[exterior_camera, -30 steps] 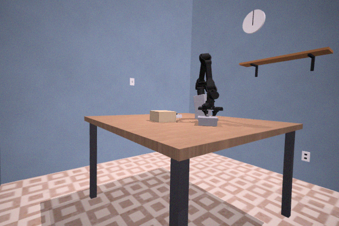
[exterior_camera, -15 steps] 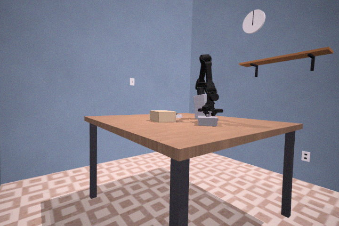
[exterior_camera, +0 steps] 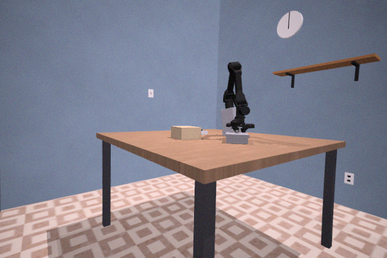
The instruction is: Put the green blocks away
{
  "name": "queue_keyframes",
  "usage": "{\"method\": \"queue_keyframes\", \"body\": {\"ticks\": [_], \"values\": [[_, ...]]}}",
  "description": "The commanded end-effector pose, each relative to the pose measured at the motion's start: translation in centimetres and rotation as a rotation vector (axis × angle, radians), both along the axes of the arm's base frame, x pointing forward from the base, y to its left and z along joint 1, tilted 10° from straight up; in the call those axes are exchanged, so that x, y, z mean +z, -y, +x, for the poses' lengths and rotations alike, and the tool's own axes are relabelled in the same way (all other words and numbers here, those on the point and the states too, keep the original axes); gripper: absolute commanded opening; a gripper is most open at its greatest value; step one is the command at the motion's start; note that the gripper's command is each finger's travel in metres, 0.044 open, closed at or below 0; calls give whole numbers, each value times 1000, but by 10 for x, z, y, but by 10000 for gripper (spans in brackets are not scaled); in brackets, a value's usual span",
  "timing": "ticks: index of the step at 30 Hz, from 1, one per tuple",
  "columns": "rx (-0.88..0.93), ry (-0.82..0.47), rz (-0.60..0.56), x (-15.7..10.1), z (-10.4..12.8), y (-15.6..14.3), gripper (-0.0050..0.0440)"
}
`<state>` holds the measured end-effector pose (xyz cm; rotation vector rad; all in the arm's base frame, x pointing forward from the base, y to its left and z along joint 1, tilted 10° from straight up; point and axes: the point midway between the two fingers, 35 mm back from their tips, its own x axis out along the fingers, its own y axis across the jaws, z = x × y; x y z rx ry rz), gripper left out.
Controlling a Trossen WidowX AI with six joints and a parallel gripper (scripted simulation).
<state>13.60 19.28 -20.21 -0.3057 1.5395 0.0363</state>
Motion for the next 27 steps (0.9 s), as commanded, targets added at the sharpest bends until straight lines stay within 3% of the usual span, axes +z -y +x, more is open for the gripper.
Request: {"method": "queue_keyframes", "body": {"ticks": [1,6,19,27], "values": [[0,4,3,11,0,-2,0],[0,4,3,15,0,-3,0],[0,4,3,100,-3,-17,0],[0,4,3,125,-5,-21,0]]}}
